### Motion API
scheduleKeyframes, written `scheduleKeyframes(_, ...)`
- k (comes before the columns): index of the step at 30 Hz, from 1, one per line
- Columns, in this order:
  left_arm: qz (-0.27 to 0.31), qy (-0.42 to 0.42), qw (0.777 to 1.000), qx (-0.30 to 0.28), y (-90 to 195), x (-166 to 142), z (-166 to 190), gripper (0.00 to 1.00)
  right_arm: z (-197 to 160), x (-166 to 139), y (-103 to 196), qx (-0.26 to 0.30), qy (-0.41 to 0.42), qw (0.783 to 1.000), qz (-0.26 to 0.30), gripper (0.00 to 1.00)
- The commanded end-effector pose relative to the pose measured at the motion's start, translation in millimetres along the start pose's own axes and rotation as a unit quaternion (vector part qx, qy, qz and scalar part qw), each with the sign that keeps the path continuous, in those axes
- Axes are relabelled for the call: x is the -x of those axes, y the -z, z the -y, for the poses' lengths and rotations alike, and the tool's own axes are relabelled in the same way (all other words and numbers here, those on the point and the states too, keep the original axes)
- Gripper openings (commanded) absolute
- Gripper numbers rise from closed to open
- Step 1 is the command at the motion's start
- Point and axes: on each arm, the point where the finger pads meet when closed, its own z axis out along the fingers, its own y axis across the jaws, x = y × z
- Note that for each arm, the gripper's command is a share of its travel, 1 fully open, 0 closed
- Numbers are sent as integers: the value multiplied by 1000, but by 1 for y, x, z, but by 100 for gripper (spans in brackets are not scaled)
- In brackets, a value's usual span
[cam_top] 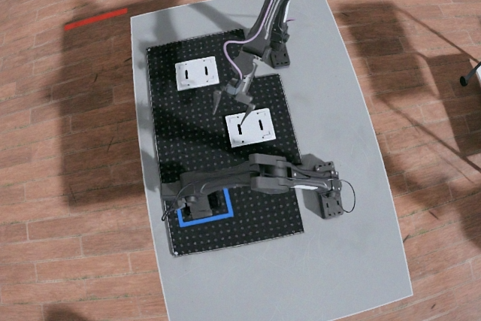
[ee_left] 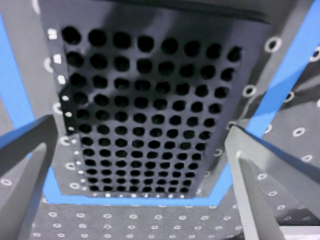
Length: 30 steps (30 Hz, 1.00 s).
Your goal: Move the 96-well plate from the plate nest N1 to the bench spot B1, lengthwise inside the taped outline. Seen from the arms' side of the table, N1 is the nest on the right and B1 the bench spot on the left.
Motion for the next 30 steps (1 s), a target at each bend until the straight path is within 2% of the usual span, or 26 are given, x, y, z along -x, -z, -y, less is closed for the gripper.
scheduleKeyframes(1, 30, -1, 1000, -6, 28, 11, -2, 100, -3, 12, 3, 5, 5, 1000, 18, 100)
scheduleKeyframes(13, 36, -1, 999, -6, 48, 12, -2, 100, -3, 12, 3, 5, 5, 1000, 18, 100)
scheduleKeyframes(14, 36, -1, 999, -7, 49, 11, 7, 100, -3, 12, 3, 5, 5, 1000, 18, 100)
scheduleKeyframes(22, 22, -2, 1000, -4, 99, 6, 10, 100, -3, 12, 3, 5, 5, 1000, 18, 100)
scheduleKeyframes(30, 11, 1, 1000, -2, 106, 6, 0, 100, -3, 12, 3, 5, 5, 1000, 18, 100)
